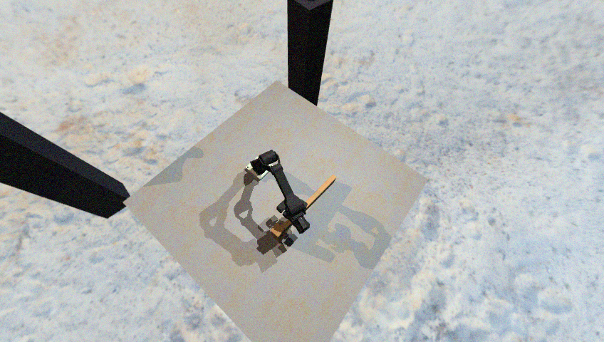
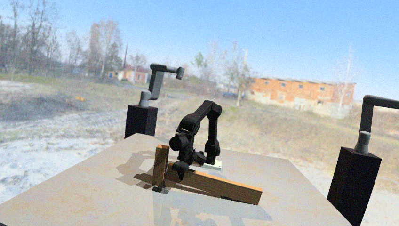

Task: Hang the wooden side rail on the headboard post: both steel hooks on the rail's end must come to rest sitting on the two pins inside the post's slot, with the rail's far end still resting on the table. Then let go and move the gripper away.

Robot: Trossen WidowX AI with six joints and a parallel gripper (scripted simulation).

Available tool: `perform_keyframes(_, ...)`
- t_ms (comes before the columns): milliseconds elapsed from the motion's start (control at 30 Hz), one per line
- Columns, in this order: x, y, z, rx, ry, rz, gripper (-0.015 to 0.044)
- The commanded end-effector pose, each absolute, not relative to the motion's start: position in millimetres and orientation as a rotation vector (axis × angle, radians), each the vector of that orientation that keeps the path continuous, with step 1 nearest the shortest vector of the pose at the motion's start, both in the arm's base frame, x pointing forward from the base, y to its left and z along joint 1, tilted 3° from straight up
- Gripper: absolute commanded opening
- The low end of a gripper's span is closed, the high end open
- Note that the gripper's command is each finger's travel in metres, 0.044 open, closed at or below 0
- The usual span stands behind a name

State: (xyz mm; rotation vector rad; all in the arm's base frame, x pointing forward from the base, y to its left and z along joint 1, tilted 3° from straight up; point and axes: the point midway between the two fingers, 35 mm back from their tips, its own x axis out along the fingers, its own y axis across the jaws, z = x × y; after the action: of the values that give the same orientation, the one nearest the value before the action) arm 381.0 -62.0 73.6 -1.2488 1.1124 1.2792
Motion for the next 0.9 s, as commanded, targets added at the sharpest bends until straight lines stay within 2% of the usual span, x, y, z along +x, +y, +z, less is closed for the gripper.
perform_keyframes(0, 384.1, -63.8, 77.1, -1.261, 1.103, 1.267, 0.0000)
perform_keyframes(867, 381.7, -67.1, 75.5, -1.261, 1.104, 1.267, 0.0000)
